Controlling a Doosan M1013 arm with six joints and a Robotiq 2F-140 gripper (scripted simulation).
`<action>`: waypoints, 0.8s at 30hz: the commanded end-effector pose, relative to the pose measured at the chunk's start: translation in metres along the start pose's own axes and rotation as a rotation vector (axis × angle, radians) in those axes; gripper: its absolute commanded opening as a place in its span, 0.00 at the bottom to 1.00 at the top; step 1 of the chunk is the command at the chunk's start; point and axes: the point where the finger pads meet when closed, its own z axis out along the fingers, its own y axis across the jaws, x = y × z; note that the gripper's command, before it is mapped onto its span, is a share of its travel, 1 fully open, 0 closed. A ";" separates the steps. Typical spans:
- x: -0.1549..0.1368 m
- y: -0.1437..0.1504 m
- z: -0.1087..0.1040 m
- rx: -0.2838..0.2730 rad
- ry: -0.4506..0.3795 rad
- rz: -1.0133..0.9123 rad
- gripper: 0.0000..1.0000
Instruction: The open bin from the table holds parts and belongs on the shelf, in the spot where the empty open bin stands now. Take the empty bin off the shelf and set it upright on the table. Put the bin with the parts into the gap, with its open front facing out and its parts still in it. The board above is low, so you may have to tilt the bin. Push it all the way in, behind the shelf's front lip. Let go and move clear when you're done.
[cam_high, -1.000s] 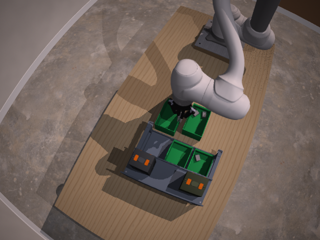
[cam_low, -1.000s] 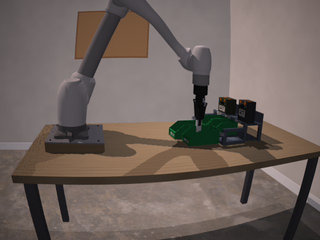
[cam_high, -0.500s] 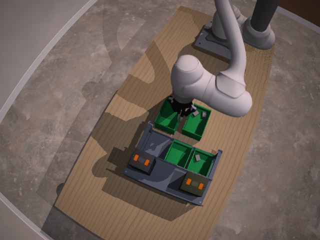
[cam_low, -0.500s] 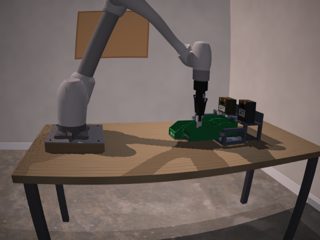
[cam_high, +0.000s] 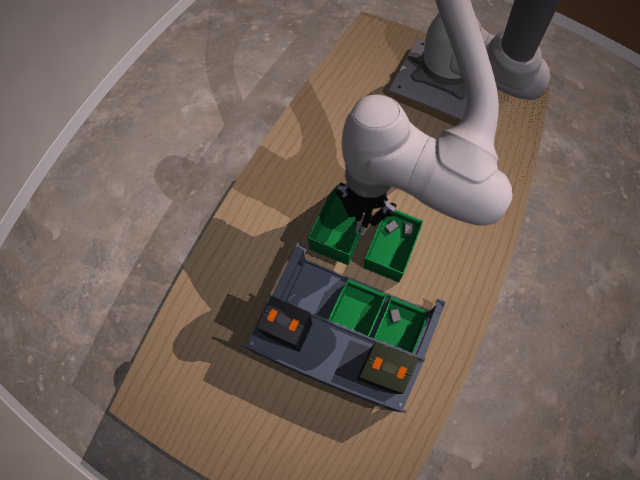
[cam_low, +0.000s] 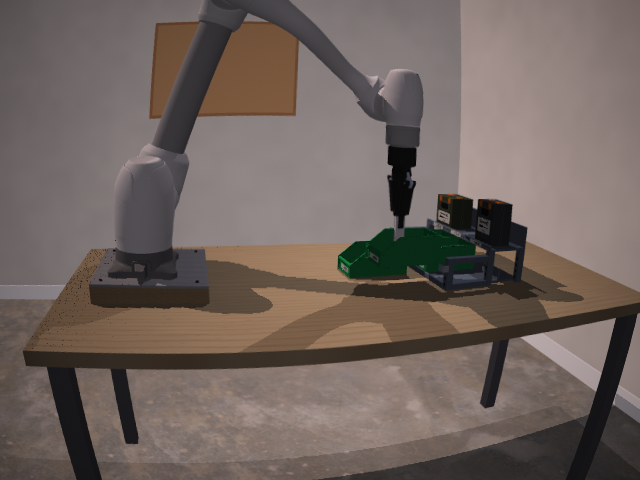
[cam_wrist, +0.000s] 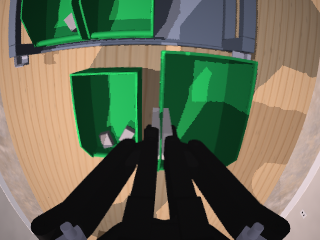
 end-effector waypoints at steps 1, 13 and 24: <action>0.000 0.000 -0.006 0.000 0.000 0.000 0.10; 0.000 0.000 -0.021 0.000 0.000 0.000 0.10; 0.000 0.000 -0.022 0.000 0.000 0.000 0.10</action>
